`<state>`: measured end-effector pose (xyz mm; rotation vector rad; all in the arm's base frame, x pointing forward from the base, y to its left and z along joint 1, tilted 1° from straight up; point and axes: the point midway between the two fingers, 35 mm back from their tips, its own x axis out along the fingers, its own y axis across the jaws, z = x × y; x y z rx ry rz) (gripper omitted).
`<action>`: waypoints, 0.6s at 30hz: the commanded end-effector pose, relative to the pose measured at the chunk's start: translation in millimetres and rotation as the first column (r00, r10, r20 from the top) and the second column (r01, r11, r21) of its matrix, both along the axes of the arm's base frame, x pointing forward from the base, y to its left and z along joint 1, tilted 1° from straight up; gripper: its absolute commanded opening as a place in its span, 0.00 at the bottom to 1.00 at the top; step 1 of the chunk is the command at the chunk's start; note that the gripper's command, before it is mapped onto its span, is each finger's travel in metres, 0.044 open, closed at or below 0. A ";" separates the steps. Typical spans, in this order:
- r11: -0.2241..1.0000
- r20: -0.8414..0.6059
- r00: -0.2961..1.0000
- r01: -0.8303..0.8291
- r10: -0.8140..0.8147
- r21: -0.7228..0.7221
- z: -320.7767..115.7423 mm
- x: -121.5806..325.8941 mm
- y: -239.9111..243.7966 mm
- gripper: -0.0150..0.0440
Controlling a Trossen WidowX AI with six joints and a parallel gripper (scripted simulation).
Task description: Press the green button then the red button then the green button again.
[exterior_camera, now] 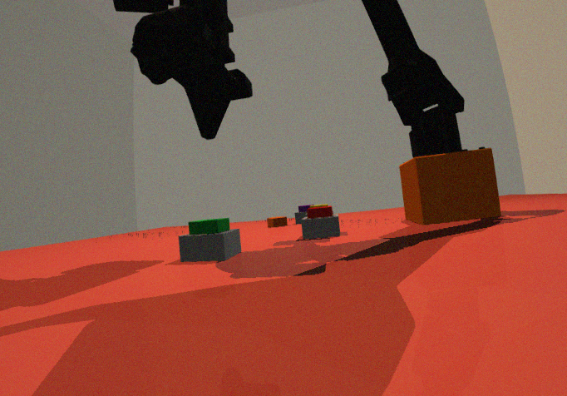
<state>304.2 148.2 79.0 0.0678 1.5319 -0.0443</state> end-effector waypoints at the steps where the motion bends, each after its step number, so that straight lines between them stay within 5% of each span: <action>1: 1.000 -0.001 1.000 0.013 -0.013 -0.002 -3.6 4.5 3.5 0.29; 5: 1.000 -0.001 1.000 0.013 -0.013 -0.002 -58.5 6.4 4.0 0.29; 18: 1.000 -0.001 1.000 0.013 -0.013 -0.002 -74.1 7.0 4.2 0.29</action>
